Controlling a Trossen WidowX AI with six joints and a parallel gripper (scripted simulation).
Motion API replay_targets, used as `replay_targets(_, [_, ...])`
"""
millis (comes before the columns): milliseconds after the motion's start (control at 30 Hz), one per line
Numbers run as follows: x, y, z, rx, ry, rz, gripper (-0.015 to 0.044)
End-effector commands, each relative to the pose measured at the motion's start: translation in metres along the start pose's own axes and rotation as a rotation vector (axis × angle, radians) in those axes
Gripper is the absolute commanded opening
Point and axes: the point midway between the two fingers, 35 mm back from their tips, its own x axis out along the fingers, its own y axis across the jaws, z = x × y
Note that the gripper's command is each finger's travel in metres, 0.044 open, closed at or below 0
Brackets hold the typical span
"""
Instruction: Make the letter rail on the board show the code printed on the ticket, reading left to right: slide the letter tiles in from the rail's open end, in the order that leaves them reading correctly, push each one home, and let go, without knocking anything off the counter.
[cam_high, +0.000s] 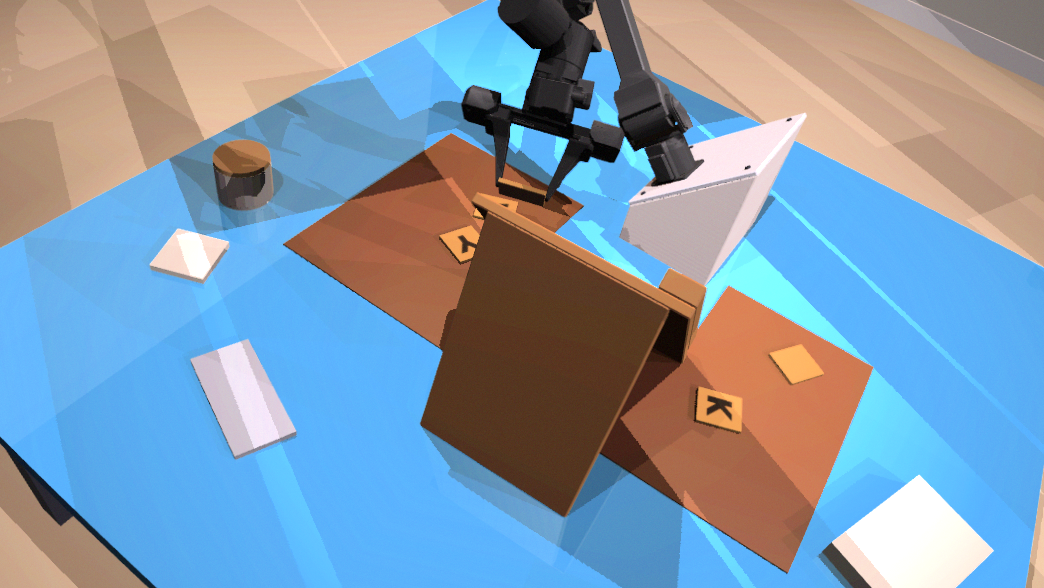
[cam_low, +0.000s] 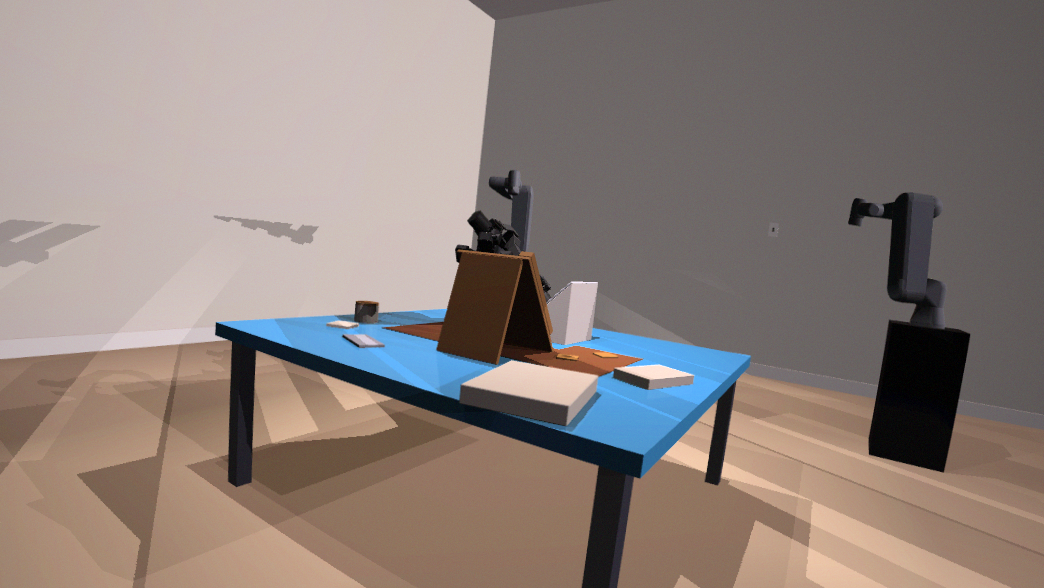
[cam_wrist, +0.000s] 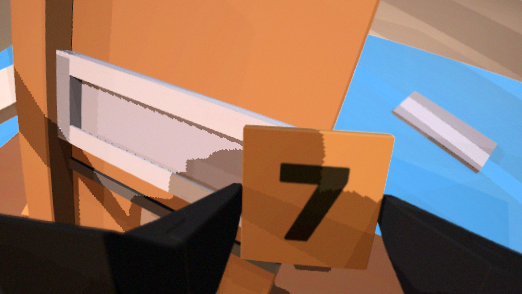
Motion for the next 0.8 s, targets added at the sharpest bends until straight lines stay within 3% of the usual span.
replay_targets(0, [-0.008, -0.023, -0.011, 0.072, -0.003, -0.075, 0.0000])
replay_targets(433, [-0.030, -0.072, -0.037, 0.221, -0.016, -0.246, 0.0000])
replay_targets(767, [0.010, -0.083, -0.037, 0.221, -0.018, -0.248, 0.0000])
